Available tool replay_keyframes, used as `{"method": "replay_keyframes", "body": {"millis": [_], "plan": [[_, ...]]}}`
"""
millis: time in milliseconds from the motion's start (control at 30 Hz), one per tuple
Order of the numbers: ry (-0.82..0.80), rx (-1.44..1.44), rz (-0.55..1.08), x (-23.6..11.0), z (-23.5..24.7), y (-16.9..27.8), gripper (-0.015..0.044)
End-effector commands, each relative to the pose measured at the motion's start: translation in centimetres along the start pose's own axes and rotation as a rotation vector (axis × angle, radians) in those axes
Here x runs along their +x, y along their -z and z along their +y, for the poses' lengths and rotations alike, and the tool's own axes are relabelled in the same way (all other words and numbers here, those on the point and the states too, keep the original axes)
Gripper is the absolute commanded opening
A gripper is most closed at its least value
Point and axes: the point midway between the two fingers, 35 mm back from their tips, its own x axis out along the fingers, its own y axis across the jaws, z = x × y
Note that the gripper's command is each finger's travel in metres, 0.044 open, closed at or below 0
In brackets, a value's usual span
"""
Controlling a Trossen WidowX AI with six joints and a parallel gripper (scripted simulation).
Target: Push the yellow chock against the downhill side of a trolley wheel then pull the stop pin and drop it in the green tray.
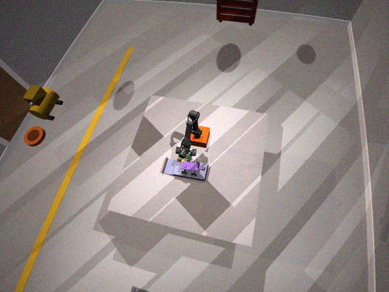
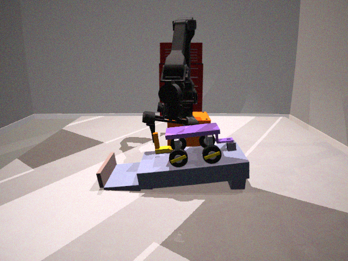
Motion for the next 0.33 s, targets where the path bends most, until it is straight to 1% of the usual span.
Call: {"method": "replay_keyframes", "body": {"millis": [0, 300], "plan": [[-0.004, 0.006, 0.000, -1.0, 0.2, 0.0, 0.0440], [-0.004, 0.006, 0.000, -4.4, 0.9, 0.1, 0.0440]]}}
